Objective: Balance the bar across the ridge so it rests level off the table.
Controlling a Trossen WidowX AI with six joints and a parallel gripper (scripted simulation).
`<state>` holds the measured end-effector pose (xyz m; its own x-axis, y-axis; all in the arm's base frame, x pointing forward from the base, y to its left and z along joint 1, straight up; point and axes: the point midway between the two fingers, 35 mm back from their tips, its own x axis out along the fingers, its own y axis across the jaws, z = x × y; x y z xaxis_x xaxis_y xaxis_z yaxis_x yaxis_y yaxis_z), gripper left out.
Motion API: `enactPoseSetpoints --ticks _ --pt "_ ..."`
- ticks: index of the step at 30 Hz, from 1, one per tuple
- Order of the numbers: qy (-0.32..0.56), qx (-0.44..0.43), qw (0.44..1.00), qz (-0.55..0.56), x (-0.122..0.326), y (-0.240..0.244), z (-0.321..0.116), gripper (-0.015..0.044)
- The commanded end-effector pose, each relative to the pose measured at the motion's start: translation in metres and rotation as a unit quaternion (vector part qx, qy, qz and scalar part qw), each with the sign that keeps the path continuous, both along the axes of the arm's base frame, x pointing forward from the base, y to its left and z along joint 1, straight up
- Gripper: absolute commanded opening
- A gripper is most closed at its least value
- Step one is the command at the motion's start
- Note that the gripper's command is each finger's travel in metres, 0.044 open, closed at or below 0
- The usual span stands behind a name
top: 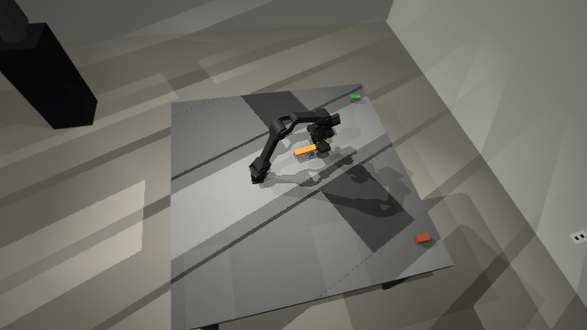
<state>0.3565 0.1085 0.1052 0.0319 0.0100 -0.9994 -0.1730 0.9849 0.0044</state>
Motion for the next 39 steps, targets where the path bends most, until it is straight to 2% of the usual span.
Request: enactPoseSetpoints --ticks 1,23,33,36,39 --pt "0.000 0.000 1.000 0.000 0.000 0.000 0.000 0.0171" --pt "0.000 0.000 1.000 0.000 0.000 0.000 0.000 0.0185" --pt "0.000 0.000 1.000 0.000 0.000 0.000 0.000 0.0440" --pt "0.000 0.000 1.000 0.000 0.000 0.000 0.002 0.0440" --pt "-0.003 0.001 1.000 0.000 0.003 0.001 0.027 0.0440"
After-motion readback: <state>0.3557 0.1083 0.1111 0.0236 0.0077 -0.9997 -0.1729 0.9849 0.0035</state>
